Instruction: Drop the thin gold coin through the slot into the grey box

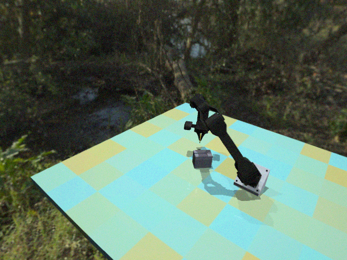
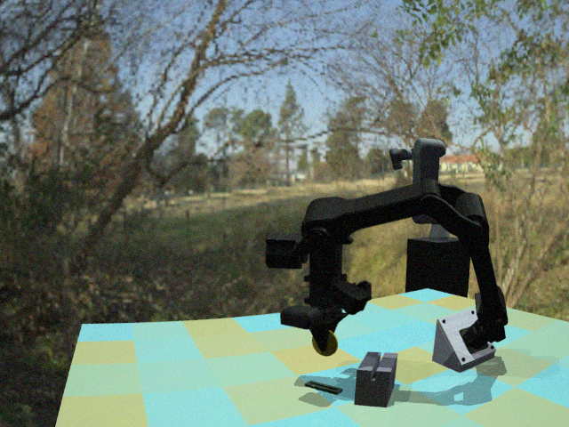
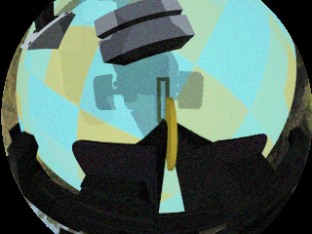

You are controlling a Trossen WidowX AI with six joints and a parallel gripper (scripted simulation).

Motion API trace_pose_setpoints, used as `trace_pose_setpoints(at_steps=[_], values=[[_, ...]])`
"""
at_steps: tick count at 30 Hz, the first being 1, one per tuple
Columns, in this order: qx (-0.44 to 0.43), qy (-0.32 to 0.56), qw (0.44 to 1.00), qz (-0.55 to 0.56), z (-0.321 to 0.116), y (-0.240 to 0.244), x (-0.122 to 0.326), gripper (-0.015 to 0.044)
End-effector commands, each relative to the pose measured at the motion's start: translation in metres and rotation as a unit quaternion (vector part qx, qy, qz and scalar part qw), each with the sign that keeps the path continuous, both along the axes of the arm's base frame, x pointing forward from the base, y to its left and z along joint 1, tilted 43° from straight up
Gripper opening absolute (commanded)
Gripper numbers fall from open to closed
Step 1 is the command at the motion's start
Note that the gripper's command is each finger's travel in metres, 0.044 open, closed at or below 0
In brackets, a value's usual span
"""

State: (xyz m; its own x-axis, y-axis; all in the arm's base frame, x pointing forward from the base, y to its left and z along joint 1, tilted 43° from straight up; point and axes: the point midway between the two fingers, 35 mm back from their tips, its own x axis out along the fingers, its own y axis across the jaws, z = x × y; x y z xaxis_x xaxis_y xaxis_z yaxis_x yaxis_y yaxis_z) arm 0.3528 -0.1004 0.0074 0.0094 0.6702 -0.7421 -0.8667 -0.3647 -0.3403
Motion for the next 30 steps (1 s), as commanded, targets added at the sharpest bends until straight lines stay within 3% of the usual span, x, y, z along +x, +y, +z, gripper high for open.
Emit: trace_pose_setpoints(at_steps=[1, 6, 16, 30], values=[[-0.002, -0.002, 1.000, 0.001, 0.0107, -0.0089, -0.0008, 0.0000], [-0.002, 0.006, 1.000, -0.007, 0.0138, -0.0115, -0.0014, 0.0000], [0.000, 0.119, 0.984, -0.133, 0.0133, -0.0127, -0.0005, 0.0000], [0.002, 0.274, 0.912, -0.305, 0.0128, -0.0144, 0.0010, 0.0000]])
